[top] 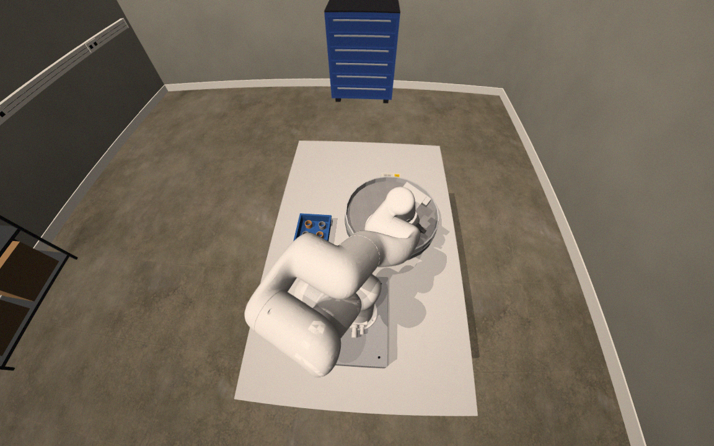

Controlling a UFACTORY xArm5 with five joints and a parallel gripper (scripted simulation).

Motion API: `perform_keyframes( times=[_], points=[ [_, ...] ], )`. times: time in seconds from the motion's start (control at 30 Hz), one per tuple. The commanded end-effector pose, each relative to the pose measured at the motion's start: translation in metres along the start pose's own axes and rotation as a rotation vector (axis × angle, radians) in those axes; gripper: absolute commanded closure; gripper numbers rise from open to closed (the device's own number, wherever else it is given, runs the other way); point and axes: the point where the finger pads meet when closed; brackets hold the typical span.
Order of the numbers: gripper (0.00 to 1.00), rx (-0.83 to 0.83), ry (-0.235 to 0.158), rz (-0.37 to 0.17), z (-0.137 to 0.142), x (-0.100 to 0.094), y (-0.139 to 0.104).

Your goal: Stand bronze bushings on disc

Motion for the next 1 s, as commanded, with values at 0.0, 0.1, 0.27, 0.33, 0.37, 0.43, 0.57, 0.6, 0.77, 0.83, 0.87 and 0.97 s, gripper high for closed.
perform_keyframes(
  times=[0.0, 0.1, 0.27, 0.33, 0.37, 0.43, 0.57, 0.6, 0.77, 0.83, 0.87, 0.97],
  points=[
    [0.00, 0.000, 0.001, 0.003, 0.000, -0.001, 0.001],
    [0.00, 0.000, 0.001, 0.003, 0.000, -0.001, 0.001],
    [0.00, 0.000, 0.001, 0.003, 0.000, -0.001, 0.001],
    [0.00, 0.000, 0.001, 0.003, 0.000, -0.001, 0.001],
    [0.00, 0.000, 0.001, 0.003, 0.000, -0.001, 0.001],
    [0.00, 0.000, 0.001, 0.003, 0.000, -0.001, 0.001],
    [0.00, 0.001, 0.001, 0.001, -0.001, -0.001, 0.001],
    [0.00, 0.004, 0.000, -0.010, -0.002, 0.000, 0.001],
    [0.00, 0.053, -0.042, -0.187, -0.029, 0.021, -0.013],
    [0.00, 0.053, -0.042, -0.187, -0.029, 0.021, -0.013],
    [0.00, 0.069, -0.067, -0.248, -0.038, 0.029, -0.020],
    [0.00, 0.083, -0.094, -0.304, -0.047, 0.037, -0.026]
  ],
)
Point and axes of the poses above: the point where the finger pads meet when closed, its own x axis out along the fingers, its own z axis across the jaws, y = z × x, and after that the axes turned 7 degrees about x, right-handed
